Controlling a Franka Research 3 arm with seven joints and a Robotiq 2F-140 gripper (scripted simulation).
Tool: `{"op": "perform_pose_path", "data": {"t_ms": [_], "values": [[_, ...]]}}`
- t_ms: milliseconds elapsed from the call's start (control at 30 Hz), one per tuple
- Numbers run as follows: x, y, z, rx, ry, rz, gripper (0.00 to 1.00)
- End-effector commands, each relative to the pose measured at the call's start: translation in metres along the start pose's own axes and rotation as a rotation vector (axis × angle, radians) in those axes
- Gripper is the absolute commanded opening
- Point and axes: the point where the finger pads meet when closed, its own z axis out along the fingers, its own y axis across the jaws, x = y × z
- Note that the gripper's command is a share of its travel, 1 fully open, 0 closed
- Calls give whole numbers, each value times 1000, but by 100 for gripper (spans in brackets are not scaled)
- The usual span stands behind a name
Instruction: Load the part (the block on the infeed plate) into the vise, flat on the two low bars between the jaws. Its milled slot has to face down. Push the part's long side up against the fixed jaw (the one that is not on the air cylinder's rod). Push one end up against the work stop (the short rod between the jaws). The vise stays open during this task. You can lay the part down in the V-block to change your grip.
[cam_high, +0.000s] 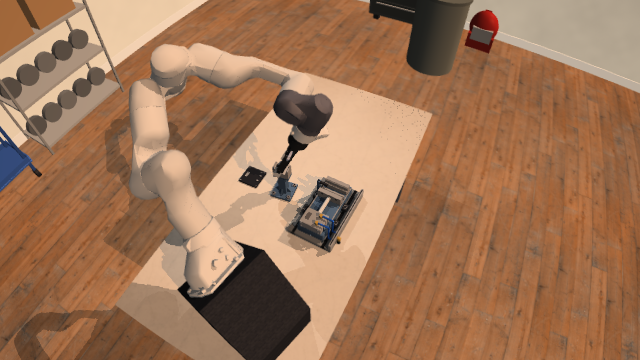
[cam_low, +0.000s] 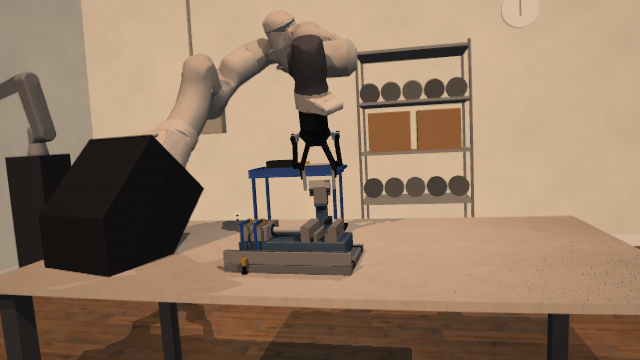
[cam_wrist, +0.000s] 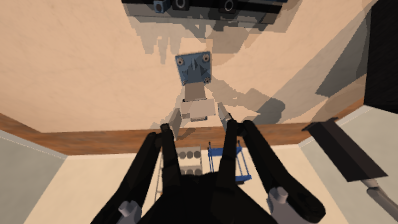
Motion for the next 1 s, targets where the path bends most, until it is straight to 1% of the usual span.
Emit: {"op": "perform_pose_path", "data": {"t_ms": [0, 267, 333, 833, 900, 967], "values": [[7, 0, -2, 0, 64, 19, 51], [4, 0, -1, -1, 159, 19, 51], [4, 0, -1, -1, 159, 19, 51], [-1, -1, 0, -3, 367, 19, 51], [-1, -1, 0, -3, 367, 19, 51], [-2, -1, 0, -3, 399, 19, 51]]}}
